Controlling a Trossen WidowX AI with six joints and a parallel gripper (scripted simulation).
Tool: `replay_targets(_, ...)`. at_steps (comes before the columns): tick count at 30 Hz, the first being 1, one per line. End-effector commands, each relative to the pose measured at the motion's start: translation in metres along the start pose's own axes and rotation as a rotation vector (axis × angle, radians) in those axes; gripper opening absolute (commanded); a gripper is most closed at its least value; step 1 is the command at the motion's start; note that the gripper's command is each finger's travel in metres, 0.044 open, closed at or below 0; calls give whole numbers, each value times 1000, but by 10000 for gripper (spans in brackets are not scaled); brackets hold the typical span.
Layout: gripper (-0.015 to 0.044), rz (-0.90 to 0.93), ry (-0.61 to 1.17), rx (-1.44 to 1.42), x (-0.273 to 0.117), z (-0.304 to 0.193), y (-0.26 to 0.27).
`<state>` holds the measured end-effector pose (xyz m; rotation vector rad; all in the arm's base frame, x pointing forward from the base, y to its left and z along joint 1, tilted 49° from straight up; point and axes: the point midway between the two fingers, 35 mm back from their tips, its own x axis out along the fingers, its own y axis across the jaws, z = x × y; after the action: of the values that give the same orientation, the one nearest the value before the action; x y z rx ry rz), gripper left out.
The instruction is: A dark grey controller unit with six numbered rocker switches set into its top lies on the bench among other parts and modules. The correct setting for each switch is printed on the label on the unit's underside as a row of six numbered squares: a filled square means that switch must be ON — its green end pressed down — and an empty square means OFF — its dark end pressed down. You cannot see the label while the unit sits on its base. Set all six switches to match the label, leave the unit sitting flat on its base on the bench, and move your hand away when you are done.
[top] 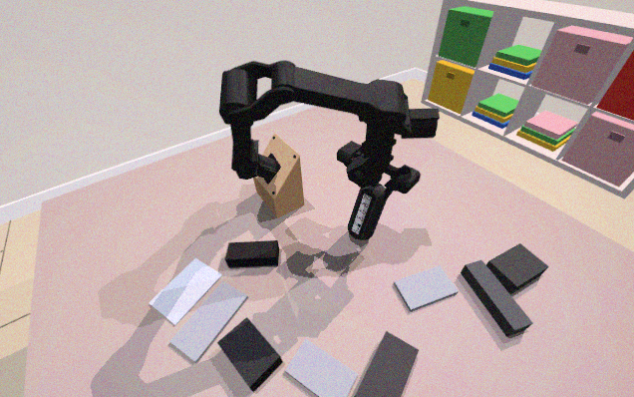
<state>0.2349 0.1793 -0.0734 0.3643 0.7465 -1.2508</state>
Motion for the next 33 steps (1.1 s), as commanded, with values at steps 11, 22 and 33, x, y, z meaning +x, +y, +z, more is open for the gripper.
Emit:
replay_targets(11,336,2,-16,-8,0,17,-1)
replay_targets(22,336,1,-17,-9,-1,31,-1)
replay_targets(33,336,1,-18,-9,-1,44,0)
